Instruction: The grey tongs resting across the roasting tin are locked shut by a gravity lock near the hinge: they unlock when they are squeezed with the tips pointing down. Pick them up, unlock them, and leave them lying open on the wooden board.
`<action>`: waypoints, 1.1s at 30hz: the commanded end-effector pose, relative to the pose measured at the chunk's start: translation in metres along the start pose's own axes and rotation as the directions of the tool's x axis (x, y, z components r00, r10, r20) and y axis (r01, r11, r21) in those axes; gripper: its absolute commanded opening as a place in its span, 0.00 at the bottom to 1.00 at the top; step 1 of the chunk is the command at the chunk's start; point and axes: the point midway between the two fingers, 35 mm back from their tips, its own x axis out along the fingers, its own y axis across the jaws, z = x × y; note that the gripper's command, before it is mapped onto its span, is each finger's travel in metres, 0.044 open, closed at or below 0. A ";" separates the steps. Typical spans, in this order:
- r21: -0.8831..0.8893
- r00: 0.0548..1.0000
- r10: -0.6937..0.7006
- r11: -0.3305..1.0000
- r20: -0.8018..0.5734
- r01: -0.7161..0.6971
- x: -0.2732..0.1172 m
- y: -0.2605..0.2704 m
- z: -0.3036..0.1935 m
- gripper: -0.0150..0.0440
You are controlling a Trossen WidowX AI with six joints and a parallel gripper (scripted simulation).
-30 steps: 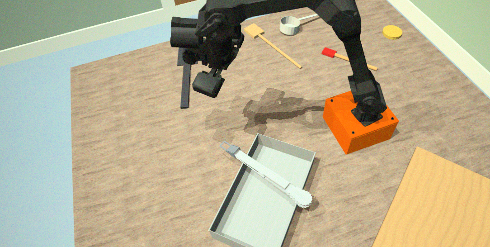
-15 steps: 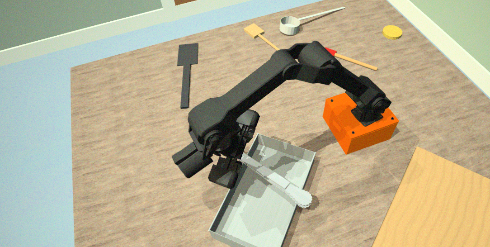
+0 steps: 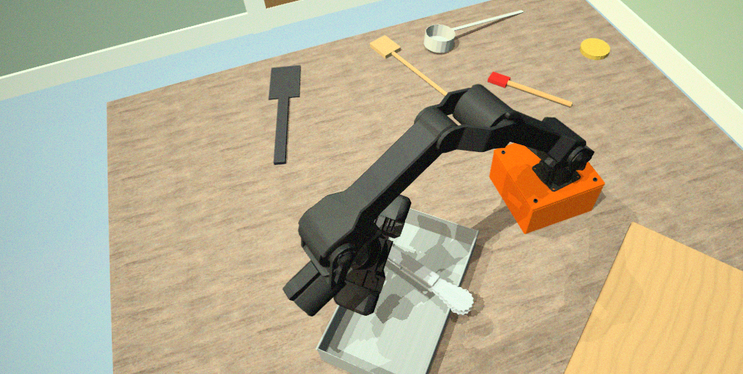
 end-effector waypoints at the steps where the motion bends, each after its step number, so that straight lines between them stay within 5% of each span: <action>1: 0.001 1.000 -0.004 1.000 -0.002 0.004 0.000 0.002 -0.004 0.69; 33: 0.002 1.000 -0.010 1.000 -0.004 0.010 0.045 0.004 -0.002 0.69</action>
